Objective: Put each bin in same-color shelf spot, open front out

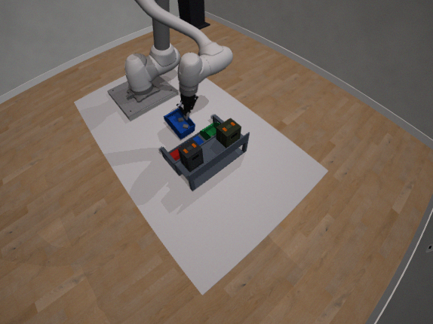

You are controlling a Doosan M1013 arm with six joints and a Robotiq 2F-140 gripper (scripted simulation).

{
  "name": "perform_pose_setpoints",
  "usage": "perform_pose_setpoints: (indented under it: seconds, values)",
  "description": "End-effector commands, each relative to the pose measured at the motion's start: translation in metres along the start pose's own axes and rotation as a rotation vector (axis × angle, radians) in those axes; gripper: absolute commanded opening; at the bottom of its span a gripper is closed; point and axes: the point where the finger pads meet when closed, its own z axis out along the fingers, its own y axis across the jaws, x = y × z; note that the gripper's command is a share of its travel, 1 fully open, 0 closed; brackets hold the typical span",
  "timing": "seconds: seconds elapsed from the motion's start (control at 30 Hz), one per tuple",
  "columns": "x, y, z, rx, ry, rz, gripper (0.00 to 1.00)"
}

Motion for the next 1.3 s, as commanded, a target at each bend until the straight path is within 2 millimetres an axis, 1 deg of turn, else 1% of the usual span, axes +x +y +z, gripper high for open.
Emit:
perform_pose_setpoints:
  seconds: [0.0, 0.9, 1.27]
  values:
    - [0.0, 0.0, 0.0, 0.0, 0.0, 0.0, 0.1]
    - [0.01, 0.0, -0.003, 0.0, 0.0, 0.0, 0.1]
    - [0.02, 0.0, -0.005, 0.0, 0.0, 0.0, 0.1]
